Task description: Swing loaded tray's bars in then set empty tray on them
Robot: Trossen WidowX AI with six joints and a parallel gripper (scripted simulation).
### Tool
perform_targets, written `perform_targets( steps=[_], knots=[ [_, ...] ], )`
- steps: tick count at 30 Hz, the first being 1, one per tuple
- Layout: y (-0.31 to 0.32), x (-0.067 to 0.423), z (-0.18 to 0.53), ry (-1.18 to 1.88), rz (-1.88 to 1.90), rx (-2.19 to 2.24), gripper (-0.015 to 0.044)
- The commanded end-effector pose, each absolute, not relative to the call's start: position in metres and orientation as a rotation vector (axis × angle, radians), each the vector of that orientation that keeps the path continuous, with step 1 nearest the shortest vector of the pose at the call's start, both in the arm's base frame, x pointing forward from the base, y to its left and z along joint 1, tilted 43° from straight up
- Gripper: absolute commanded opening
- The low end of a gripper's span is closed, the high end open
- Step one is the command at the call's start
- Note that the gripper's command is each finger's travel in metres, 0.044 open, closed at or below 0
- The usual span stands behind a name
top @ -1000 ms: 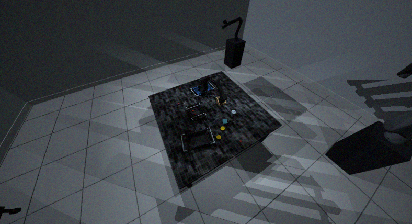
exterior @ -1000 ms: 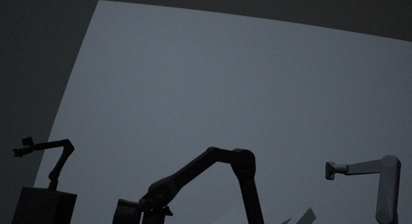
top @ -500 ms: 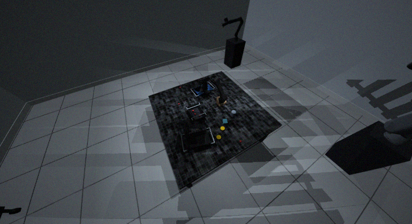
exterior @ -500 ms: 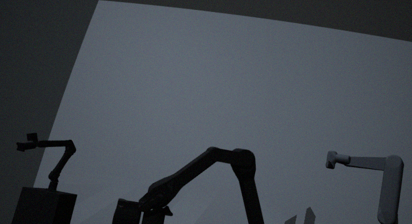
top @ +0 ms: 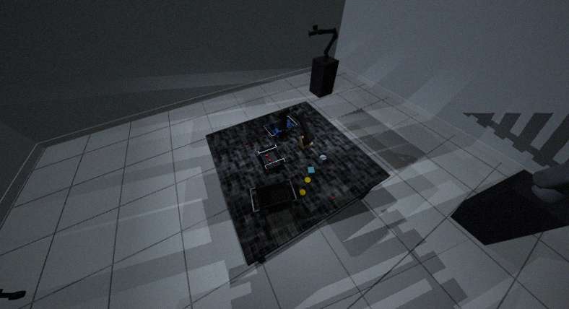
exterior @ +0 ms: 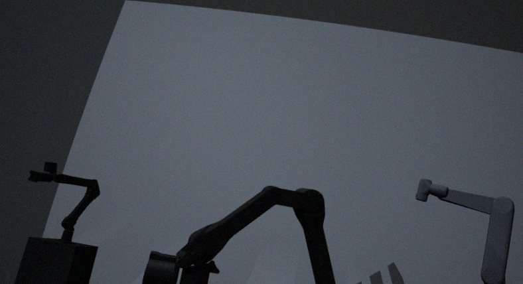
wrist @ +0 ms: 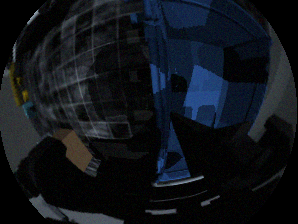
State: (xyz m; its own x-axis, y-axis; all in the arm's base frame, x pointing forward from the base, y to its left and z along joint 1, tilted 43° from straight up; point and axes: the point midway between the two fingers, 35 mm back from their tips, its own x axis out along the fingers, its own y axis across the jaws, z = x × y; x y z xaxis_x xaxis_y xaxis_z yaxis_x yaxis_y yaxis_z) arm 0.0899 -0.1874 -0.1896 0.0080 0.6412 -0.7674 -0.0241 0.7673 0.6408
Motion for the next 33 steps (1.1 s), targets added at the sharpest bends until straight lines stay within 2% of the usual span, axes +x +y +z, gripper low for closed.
perform_targets(
  steps=[1, 6, 18, 33],
  knots=[
    [-0.184, 0.090, -0.189, 1.483, 0.567, 0.538, 0.0033],
    [-0.189, 0.090, -0.184, 1.483, 0.567, 0.538, 0.0000],
    [-0.237, 0.089, -0.129, 1.484, 0.566, 0.538, 0.0000],
    [-0.237, 0.089, -0.128, 1.484, 0.566, 0.538, 0.0000]
  ],
)
